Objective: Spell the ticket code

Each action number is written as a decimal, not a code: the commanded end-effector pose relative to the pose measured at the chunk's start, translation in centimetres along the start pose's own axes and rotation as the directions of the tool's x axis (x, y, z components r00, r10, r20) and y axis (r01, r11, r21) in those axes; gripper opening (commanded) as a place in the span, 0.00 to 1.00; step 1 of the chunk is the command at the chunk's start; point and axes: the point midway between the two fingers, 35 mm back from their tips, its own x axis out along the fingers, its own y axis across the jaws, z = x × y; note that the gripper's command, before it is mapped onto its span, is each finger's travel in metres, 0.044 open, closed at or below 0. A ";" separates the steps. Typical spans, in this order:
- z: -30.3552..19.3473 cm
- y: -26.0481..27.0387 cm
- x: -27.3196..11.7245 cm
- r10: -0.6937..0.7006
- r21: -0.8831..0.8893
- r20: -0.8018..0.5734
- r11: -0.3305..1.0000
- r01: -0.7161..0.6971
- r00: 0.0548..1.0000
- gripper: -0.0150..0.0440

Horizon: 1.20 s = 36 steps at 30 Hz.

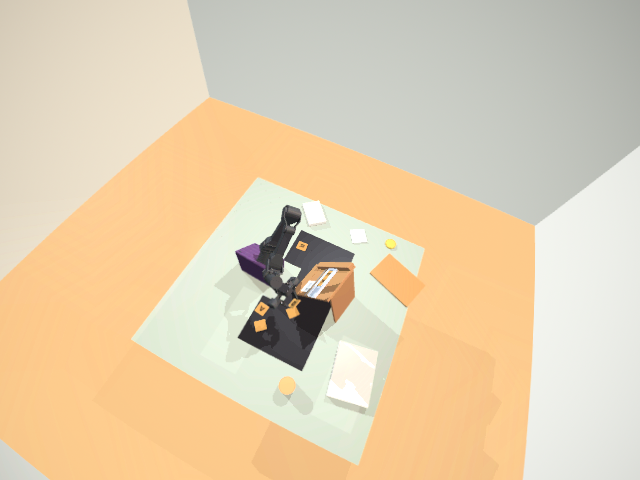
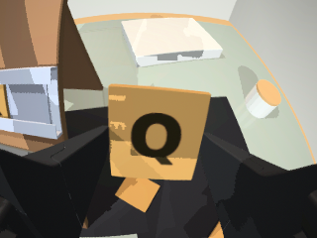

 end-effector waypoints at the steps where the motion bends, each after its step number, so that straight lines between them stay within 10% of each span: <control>1: -0.1 0.0 0.2 0.005 0.015 0.003 1.000 -0.005 1.000 0.25; 36: -0.1 0.2 4.9 0.009 0.016 0.006 1.000 -0.009 1.000 0.25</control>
